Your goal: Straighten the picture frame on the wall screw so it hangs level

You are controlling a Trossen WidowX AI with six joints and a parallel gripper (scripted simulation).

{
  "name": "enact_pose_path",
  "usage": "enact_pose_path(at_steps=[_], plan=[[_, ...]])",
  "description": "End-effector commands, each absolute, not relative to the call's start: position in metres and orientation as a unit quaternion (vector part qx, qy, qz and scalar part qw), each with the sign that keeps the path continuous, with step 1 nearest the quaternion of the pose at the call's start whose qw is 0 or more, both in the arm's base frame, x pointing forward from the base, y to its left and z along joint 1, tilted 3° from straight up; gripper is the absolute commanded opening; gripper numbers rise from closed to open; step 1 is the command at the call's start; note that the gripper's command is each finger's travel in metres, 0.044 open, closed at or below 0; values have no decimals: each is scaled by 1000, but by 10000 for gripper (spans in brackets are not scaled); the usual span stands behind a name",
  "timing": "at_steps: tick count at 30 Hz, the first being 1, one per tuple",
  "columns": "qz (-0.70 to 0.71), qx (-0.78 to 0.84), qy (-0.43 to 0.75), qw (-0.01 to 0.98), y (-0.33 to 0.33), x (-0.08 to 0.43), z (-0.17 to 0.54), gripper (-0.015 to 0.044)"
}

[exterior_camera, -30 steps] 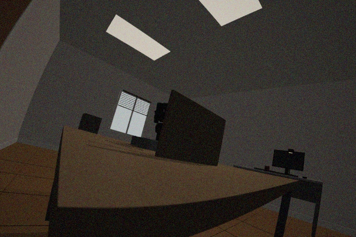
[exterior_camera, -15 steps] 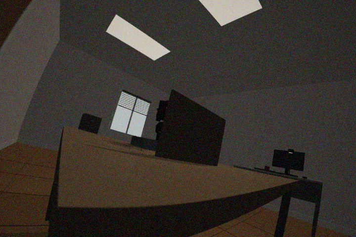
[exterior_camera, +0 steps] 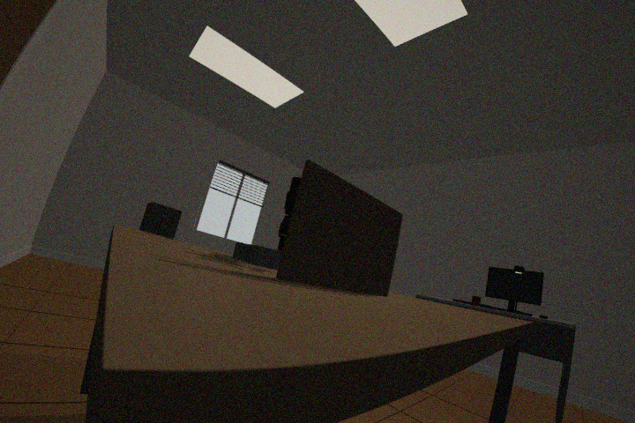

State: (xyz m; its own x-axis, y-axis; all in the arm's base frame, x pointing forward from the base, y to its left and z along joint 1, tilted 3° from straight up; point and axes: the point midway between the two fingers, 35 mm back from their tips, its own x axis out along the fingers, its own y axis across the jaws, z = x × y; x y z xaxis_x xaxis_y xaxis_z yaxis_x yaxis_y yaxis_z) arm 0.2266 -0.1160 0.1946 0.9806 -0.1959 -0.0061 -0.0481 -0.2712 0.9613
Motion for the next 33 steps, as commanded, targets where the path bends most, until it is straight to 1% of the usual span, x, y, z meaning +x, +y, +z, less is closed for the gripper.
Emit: enact_pose_path(at_steps=[1, 8, 16, 25, 33], plan=[[-64, 797, -77, 596, -117, 228, 194, 260], [-63, 797, -77, 596, -120, 235, 192, 260], [-62, 797, -78, 596, -134, 268, 175, 260], [-62, 797, -79, 595, -136, 301, 139, 260], [-61, 797, -79, 595, -135, 305, 132, 260]])
